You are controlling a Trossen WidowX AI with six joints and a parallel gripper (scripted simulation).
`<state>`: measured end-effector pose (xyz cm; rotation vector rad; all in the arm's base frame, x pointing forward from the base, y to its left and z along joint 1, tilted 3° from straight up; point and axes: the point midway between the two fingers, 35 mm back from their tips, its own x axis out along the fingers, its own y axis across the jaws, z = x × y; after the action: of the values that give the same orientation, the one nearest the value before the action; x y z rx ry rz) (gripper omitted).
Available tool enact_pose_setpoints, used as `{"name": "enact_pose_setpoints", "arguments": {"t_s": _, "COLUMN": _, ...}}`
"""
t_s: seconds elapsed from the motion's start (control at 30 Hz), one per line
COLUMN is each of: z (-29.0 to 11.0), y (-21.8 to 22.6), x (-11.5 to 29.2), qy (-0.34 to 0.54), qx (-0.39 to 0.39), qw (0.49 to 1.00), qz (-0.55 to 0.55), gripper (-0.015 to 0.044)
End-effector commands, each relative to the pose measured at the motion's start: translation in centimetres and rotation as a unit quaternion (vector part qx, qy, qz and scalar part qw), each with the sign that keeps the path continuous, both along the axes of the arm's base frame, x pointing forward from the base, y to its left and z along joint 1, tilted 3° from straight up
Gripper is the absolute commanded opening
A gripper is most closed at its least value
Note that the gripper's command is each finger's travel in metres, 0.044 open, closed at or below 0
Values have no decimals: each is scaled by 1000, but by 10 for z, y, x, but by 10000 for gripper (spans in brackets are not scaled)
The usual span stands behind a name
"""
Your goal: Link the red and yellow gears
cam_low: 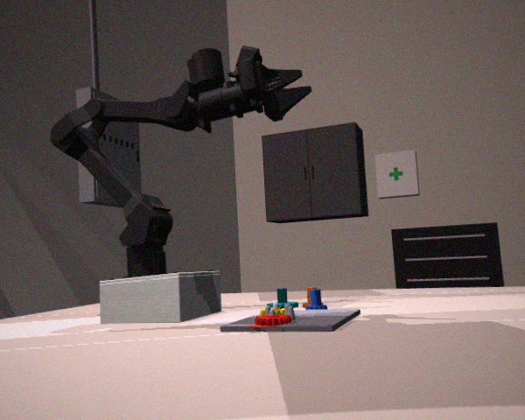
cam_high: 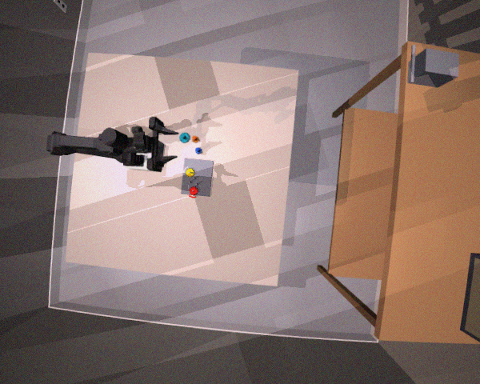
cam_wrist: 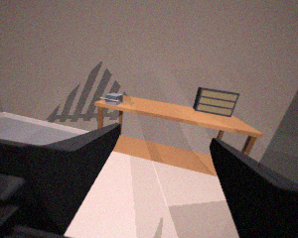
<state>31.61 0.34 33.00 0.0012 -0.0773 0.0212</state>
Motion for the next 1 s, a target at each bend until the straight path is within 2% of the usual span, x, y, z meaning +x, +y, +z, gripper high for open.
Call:
{"name": "enact_pose_setpoints", "arguments": {"t_s": 0.0, "z": -2, "y": 1, "x": 2, "qy": 6, "qx": 4, "qw": 1000, "qz": 1, "gripper": 426}}
{"name": "enact_pose_setpoints", "arguments": {"t_s": 0.13, "z": -48, "y": 15, "x": 31, "qy": 128, "qx": 90, "qw": 988, "qz": 17, "gripper": 440}}
{"name": "enact_pose_setpoints", "arguments": {"t_s": 0.27, "z": -108, "y": 34, "x": 53, "qy": 273, "qx": 184, "qw": 944, "qz": 6, "gripper": 440}}
{"name": "enact_pose_setpoints", "arguments": {"t_s": 0.43, "z": -183, "y": 57, "x": 58, "qy": 439, "qx": 276, "qw": 853, "qz": -53, "gripper": 440}}
{"name": "enact_pose_setpoints", "arguments": {"t_s": 0.6, "z": -251, "y": 76, "x": 41, "qy": 573, "qx": 330, "qw": 733, "qz": -159, "gripper": 440}}
{"name": "enact_pose_setpoints", "arguments": {"t_s": 0.77, "z": -305, "y": 89, "x": 10, "qy": 657, "qx": 341, "qw": 605, "qz": -293, "gripper": 440}}
{"name": "enact_pose_setpoints", "arguments": {"t_s": 0.83, "z": -311, "y": 85, "x": 2, "qy": 665, "qx": 339, "qw": 588, "qz": -313, "gripper": 440}}
{"name": "enact_pose_setpoints", "arguments": {"t_s": 0.97, "z": -311, "y": 85, "x": 2, "qy": 665, "qx": 339, "qw": 588, "qz": -313, "gripper": 440}}
